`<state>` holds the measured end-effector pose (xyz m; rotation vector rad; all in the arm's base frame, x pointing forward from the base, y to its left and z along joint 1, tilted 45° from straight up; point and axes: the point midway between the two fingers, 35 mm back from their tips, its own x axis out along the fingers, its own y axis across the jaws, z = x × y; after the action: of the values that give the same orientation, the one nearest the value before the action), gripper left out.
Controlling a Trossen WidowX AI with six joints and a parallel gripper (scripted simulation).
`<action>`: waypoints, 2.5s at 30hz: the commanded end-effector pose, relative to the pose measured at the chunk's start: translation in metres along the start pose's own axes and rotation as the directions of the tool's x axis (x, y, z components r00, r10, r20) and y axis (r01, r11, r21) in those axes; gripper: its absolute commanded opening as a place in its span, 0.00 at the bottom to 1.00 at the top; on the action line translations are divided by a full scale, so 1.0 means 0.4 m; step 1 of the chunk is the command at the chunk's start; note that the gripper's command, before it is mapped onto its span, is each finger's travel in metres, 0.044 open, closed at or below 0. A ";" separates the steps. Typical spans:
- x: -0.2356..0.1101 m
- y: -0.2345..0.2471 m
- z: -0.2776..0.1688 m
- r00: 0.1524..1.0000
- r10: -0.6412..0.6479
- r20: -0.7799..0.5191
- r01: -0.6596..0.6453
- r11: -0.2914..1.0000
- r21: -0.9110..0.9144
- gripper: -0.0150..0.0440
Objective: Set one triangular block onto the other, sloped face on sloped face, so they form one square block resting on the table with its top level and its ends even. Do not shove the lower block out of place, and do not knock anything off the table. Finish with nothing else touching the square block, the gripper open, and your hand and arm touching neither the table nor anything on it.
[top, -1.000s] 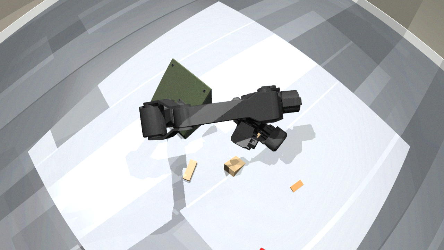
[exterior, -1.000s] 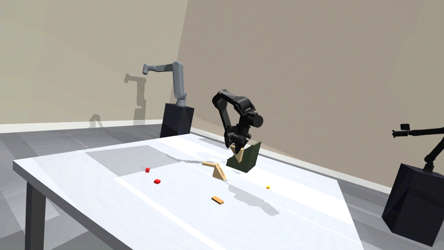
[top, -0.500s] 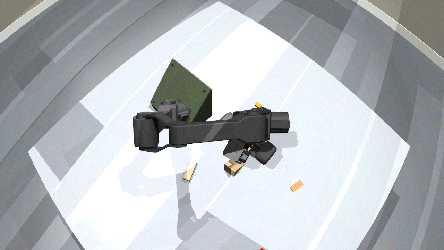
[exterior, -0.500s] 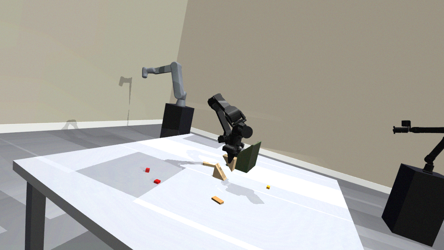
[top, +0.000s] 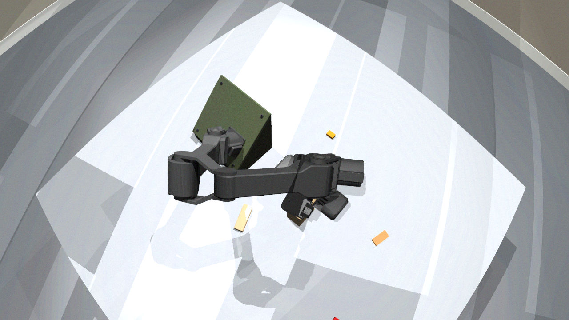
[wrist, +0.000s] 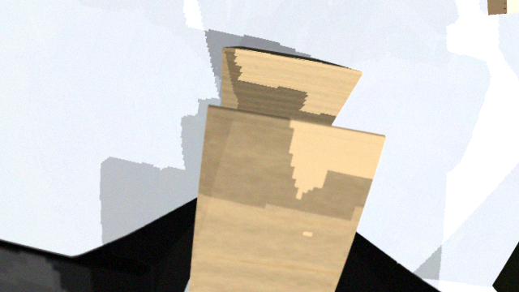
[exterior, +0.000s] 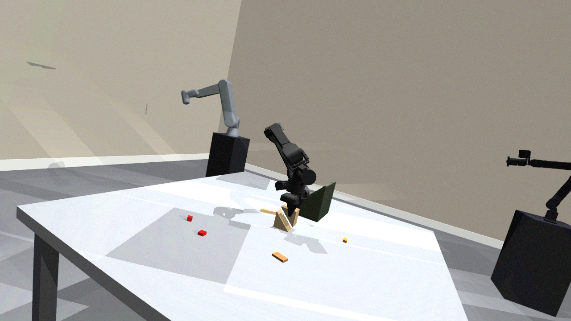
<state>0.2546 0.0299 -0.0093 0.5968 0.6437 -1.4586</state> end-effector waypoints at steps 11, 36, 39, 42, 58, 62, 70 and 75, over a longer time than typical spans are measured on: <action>0.006 0.000 0.004 1.000 0.003 -0.001 -0.003 1.000 -0.009 0.25; 0.019 0.001 0.010 1.000 0.005 0.001 -0.005 1.000 -0.012 0.25; 0.024 0.002 0.012 1.000 0.005 0.001 -0.005 1.000 -0.012 0.25; 0.028 0.002 0.014 1.000 0.006 0.001 -0.005 1.000 -0.012 0.25; 0.052 0.003 0.025 1.000 0.006 0.003 -0.006 1.000 -0.013 0.25; 0.057 0.003 0.028 1.000 0.006 0.003 -0.006 1.000 -0.013 0.25; 0.061 0.003 0.029 1.000 0.006 0.004 -0.006 1.000 -0.013 0.25; 0.061 0.003 0.029 1.000 0.006 0.004 -0.006 1.000 -0.013 0.25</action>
<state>0.2565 0.0052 -0.0186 0.5901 0.6476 -1.4504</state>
